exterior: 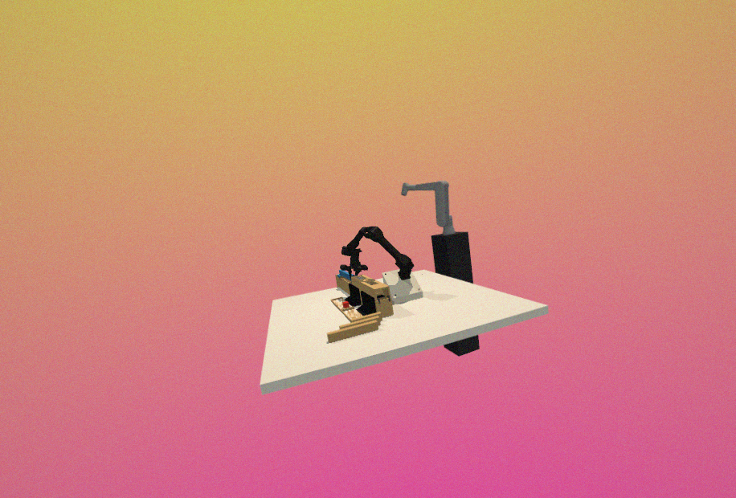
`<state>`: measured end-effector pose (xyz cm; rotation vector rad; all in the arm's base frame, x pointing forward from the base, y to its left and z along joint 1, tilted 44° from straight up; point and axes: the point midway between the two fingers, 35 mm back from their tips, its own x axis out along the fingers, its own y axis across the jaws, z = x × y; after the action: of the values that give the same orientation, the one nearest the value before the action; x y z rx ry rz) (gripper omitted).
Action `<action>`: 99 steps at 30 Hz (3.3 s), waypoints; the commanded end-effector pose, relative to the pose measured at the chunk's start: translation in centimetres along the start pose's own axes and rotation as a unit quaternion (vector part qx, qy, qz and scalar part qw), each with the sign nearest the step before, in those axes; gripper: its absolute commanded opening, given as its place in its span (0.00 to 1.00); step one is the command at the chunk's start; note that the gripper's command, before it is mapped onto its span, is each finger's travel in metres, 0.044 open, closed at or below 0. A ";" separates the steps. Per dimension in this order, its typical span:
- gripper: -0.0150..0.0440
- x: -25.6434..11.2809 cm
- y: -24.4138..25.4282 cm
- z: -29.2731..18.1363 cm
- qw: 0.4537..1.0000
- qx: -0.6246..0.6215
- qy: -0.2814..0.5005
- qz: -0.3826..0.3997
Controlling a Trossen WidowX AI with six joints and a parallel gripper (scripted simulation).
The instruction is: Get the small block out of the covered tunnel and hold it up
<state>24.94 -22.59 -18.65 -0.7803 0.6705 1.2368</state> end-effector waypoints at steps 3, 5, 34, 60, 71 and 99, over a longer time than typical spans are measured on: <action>0.25 0.5 -0.1 -1.3 1.000 -0.007 0.020 -0.002; 0.25 0.5 -0.1 -1.3 1.000 -0.007 0.020 -0.002; 0.25 0.5 -0.1 -1.3 1.000 -0.007 0.020 -0.002; 0.97 -3.2 -0.7 -0.8 1.000 -0.006 0.017 -0.002; 1.00 -4.2 -0.8 4.3 1.000 -0.006 0.018 -0.001; 1.00 -0.4 -0.1 4.9 1.000 -0.006 0.018 -0.002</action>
<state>25.15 -19.42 -15.16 -0.8254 0.6932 1.2255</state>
